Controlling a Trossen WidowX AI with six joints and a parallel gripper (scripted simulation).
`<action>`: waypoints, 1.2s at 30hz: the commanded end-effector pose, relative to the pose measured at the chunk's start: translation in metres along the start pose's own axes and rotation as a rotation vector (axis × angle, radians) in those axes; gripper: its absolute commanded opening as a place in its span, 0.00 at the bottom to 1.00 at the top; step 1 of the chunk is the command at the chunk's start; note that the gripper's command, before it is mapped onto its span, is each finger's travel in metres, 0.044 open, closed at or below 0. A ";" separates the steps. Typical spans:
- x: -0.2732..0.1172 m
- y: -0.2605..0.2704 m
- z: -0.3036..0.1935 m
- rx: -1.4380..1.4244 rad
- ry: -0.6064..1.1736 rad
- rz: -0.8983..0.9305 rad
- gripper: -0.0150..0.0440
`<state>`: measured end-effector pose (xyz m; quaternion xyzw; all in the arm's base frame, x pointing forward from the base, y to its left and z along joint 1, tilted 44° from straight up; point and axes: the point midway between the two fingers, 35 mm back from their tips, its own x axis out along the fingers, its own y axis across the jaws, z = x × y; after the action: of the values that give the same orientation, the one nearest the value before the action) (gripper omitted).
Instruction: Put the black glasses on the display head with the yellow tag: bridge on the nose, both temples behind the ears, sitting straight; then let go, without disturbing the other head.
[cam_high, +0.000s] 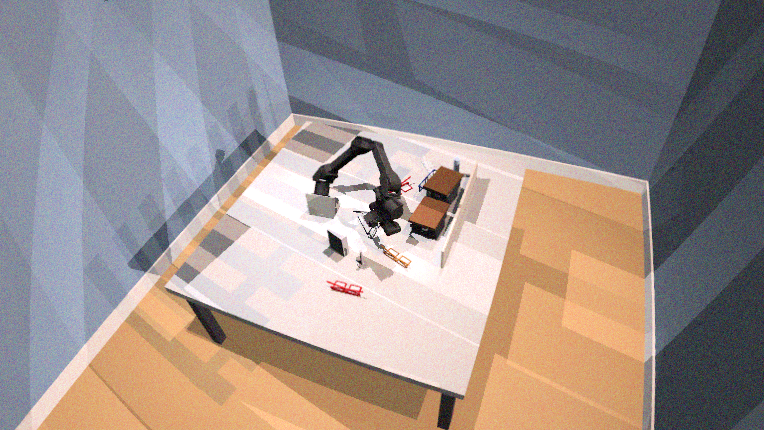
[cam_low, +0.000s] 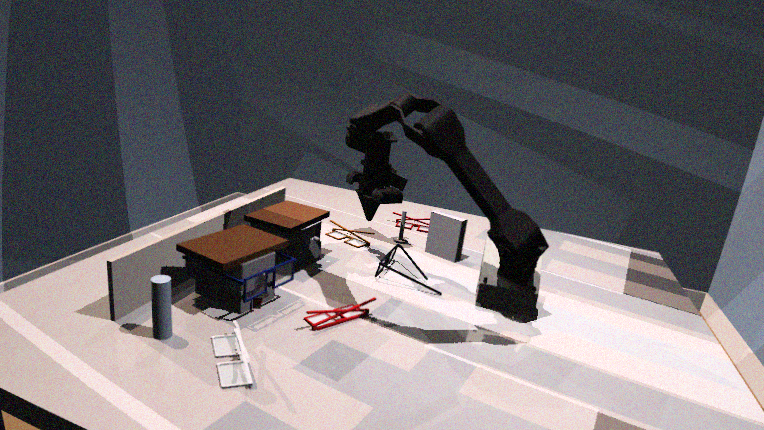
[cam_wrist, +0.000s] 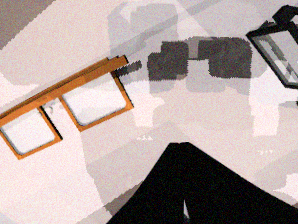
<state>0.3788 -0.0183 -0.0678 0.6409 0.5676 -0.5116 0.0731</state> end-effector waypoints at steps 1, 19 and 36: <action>0.004 -0.002 0.001 0.049 0.003 -0.019 0.25; 0.025 -0.001 0.000 0.049 0.003 -0.019 0.25; 0.052 -0.003 0.000 0.049 0.004 -0.020 0.25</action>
<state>0.3711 0.0108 -0.0997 0.6394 0.5602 -0.5236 0.0557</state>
